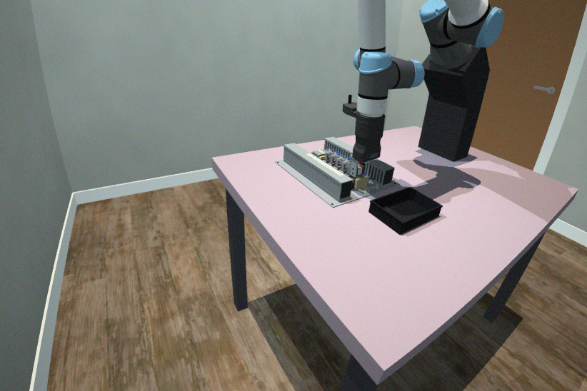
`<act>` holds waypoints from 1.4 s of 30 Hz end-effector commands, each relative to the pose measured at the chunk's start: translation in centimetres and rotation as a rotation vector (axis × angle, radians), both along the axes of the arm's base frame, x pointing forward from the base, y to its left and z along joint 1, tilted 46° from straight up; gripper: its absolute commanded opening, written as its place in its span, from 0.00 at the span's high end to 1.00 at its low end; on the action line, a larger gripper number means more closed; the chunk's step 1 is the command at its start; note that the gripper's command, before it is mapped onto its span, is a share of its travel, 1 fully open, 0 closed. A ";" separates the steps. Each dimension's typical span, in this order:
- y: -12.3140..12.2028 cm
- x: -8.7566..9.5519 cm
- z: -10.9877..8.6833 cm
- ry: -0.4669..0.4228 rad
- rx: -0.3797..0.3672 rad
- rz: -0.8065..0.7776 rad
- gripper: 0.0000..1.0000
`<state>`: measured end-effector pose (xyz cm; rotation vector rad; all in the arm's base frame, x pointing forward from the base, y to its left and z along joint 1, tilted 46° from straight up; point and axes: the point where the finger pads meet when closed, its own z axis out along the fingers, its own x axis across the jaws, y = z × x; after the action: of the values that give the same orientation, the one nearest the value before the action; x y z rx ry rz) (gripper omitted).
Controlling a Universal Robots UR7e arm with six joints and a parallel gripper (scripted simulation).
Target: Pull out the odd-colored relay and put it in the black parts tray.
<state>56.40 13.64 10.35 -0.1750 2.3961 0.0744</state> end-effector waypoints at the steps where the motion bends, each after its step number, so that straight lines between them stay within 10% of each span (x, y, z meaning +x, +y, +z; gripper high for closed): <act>1: 0.0 0.0 0.0 -0.014 0.002 0.000 1.00; 42: 0.0 -0.2 -0.1 -0.072 0.011 0.000 1.00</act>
<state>56.23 13.62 10.23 -0.1698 2.3285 0.0792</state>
